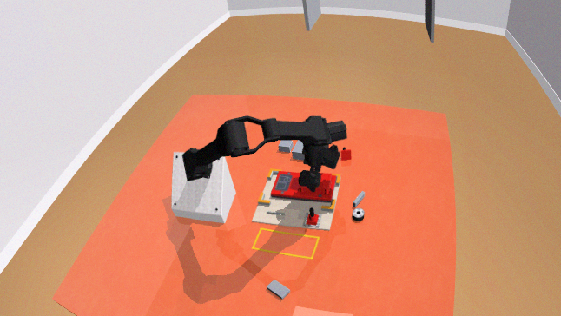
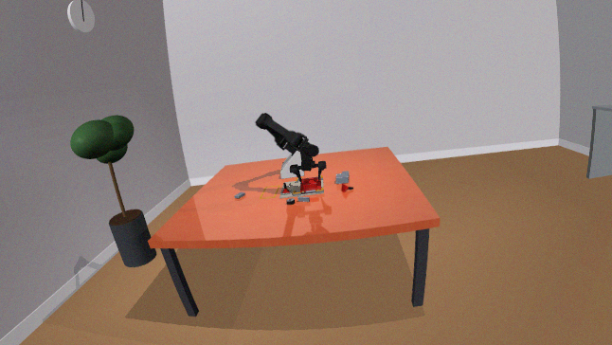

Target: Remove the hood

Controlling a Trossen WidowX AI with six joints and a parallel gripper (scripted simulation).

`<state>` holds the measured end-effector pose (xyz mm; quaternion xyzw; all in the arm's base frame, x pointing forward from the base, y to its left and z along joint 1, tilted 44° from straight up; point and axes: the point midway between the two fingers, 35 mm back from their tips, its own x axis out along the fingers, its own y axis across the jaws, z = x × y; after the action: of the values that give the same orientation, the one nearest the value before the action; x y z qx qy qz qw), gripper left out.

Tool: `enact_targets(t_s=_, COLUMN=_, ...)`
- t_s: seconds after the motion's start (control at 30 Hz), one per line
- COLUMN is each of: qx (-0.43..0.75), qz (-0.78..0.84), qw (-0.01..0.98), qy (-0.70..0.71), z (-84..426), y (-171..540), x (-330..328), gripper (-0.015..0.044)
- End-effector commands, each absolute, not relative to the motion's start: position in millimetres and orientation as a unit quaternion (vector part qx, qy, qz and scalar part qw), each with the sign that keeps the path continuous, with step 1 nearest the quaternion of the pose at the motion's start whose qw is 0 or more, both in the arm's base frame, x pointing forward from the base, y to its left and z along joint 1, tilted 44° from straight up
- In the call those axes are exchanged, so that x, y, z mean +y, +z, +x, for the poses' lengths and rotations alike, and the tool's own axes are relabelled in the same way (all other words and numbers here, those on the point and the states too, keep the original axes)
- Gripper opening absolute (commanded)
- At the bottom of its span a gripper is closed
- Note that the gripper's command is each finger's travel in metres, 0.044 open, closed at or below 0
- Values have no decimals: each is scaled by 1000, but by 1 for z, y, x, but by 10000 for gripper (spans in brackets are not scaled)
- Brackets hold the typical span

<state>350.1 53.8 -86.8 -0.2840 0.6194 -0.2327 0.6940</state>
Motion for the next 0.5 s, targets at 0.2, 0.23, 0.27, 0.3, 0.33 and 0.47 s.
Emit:
enact_targets(t_s=0.2, qx=620, qz=-289, qw=692, qy=-232, z=349, y=-91, x=49, gripper=440)
enact_targets(t_s=0.23, qx=620, qz=-289, qw=692, qy=-232, z=349, y=-91, x=49, gripper=440)
enact_targets(t_s=0.27, qx=620, qz=-289, qw=692, qy=-232, z=349, y=-91, x=49, gripper=440)
enact_targets(t_s=0.3, qx=620, qz=-289, qw=692, qy=-232, z=349, y=-92, x=48, gripper=440)
enact_targets(t_s=0.33, qx=620, qz=-289, qw=692, qy=-232, z=349, y=-92, x=48, gripper=440)
enact_targets(t_s=0.47, qx=619, qz=-284, qw=694, qy=-233, z=351, y=-92, x=49, gripper=414)
